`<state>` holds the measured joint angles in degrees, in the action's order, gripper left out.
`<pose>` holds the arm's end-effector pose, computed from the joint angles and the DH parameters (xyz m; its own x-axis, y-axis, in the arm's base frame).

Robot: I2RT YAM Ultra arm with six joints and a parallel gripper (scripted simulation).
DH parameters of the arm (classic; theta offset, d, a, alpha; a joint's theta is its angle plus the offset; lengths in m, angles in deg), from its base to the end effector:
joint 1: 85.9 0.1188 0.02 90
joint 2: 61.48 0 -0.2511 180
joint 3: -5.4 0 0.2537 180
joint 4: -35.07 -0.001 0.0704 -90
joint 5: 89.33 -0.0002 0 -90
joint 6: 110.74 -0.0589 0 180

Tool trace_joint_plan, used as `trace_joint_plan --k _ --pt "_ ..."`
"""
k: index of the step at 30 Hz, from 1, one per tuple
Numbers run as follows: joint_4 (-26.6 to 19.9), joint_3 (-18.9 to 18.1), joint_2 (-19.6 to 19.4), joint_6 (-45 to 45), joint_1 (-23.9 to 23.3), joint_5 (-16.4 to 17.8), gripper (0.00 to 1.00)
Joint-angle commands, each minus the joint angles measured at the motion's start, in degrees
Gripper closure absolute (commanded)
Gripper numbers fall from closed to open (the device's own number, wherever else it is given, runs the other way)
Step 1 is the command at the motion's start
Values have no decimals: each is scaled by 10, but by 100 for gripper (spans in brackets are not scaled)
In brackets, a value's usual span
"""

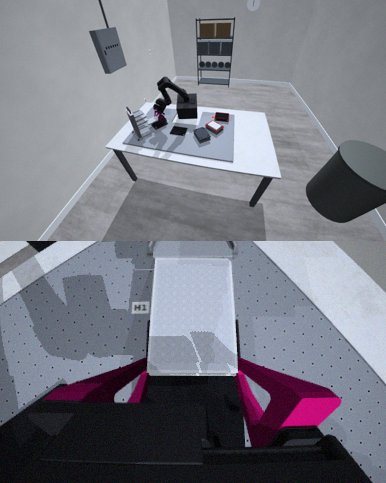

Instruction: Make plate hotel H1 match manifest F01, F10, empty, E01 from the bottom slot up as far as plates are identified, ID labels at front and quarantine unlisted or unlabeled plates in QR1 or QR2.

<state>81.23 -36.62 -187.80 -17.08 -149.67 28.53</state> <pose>0.1538 -0.2476 -0.0071 -0.3127 0.5069 -0.8033 0.6119 0.7543 0.2378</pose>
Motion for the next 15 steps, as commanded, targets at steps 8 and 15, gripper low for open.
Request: trace_joint_plan --k 8,15 --pt "30 18 0 7 -12 10 14" --pt "54 34 -10 12 -19 16 14"
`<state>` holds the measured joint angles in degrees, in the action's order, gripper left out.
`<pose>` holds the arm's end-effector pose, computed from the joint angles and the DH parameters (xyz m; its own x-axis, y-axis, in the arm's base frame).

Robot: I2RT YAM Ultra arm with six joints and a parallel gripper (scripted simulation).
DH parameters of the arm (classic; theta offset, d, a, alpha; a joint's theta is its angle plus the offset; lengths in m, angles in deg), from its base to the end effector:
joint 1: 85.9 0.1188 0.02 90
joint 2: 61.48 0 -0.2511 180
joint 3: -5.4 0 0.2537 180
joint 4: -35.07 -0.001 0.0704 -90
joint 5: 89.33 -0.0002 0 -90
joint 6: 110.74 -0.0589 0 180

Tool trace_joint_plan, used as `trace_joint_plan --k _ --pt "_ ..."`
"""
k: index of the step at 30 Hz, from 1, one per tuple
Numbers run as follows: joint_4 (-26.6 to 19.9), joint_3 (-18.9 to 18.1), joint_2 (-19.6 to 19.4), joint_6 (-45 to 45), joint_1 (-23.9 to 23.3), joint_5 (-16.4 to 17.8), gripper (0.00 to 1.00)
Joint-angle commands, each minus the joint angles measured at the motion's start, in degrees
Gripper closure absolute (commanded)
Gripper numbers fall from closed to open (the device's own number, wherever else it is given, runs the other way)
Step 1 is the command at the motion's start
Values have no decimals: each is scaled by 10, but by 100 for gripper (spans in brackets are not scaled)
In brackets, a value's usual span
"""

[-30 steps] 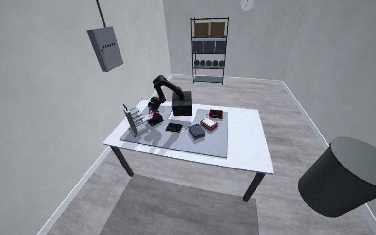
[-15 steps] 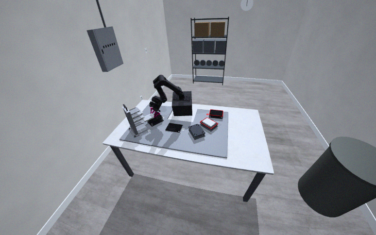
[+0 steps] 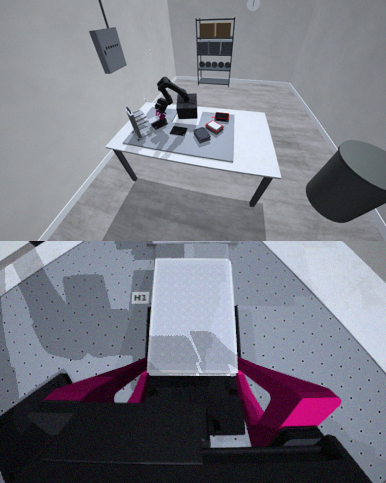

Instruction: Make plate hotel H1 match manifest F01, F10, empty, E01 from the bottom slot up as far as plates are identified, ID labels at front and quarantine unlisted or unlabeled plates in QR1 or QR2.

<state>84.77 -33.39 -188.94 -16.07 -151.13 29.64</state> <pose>0.1413 -0.2358 -0.0124 -0.3145 0.5115 -0.7997 0.6130 0.7526 0.2403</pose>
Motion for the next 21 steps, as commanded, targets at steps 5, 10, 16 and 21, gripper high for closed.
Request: trace_joint_plan --k 5,10,16,21 --pt "33 11 -6 5 -9 8 14" --pt "47 20 -13 8 -13 11 14" --pt "70 33 -26 13 -20 17 14" --pt "90 43 -37 17 -26 21 14"
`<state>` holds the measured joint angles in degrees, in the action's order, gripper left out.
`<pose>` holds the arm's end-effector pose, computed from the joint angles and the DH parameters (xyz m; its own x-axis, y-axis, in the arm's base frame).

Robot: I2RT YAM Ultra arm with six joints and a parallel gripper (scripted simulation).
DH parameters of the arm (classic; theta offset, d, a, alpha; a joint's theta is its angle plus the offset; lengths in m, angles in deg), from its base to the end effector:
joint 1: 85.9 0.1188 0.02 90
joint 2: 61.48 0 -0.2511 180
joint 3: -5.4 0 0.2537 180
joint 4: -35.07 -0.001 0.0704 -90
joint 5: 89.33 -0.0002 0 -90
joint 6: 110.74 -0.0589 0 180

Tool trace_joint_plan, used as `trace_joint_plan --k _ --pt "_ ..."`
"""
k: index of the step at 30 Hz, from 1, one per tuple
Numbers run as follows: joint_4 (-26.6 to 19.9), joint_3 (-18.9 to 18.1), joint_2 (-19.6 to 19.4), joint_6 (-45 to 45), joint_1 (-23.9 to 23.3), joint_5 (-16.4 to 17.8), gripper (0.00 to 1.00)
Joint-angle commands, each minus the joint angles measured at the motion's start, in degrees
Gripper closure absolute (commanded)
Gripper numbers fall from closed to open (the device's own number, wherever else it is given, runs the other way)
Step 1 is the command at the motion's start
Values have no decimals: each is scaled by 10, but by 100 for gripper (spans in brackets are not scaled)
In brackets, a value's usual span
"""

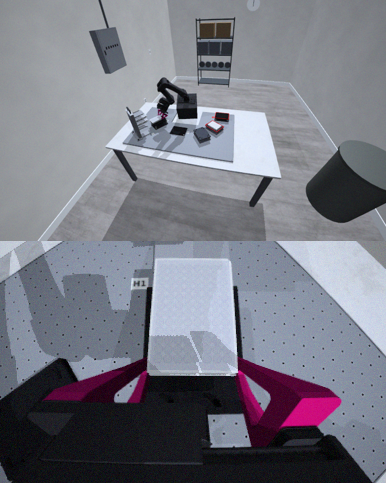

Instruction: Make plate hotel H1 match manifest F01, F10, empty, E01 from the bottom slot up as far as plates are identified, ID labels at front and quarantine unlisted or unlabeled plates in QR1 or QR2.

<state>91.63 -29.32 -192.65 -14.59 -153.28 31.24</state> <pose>0.1246 -0.2185 -0.0221 -0.3143 0.5145 -0.7978 0.6146 0.7508 0.2421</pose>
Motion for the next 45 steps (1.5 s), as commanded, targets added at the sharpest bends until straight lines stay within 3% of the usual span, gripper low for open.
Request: trace_joint_plan --k 1,15,45 --pt "21 2 0 3 -5 6 14" --pt "73 27 -34 15 -22 19 14" --pt "120 20 -86 12 -17 15 14"
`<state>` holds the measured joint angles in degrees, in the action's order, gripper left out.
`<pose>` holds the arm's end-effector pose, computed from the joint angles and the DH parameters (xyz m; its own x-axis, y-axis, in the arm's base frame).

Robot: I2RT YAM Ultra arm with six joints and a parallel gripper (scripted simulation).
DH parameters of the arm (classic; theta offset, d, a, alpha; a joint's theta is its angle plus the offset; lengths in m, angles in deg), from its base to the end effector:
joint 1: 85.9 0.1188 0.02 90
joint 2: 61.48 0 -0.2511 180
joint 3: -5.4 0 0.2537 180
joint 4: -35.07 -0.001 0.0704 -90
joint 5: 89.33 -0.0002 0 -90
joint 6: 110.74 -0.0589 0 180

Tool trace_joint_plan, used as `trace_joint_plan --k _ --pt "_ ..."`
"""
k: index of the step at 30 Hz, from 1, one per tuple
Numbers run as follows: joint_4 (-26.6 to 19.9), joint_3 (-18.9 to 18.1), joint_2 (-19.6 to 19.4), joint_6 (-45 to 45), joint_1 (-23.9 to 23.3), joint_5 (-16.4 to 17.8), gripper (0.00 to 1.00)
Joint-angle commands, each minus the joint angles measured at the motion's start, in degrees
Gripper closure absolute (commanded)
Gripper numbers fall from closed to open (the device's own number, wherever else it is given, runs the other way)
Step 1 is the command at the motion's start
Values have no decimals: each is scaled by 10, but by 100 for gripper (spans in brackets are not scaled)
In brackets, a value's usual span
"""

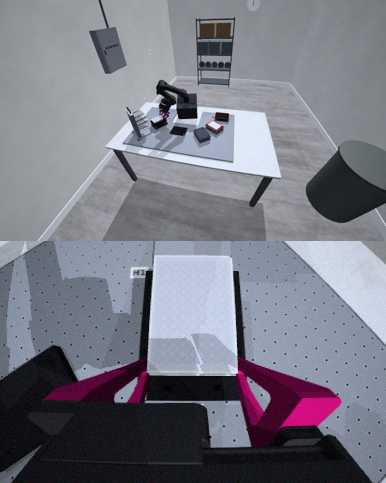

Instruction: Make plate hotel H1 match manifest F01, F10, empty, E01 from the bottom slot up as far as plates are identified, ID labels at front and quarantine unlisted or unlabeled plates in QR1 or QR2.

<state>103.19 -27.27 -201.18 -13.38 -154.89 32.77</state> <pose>0.1129 -0.2038 -0.0371 -0.3057 0.4932 -0.8145 0.6084 0.7592 0.2313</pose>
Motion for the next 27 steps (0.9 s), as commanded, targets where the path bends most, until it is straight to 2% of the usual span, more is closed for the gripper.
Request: trace_joint_plan --k 1,27 --pt "7 -1 -3 -1 -1 0 14" --pt "43 -9 -46 -4 4 -4 14"
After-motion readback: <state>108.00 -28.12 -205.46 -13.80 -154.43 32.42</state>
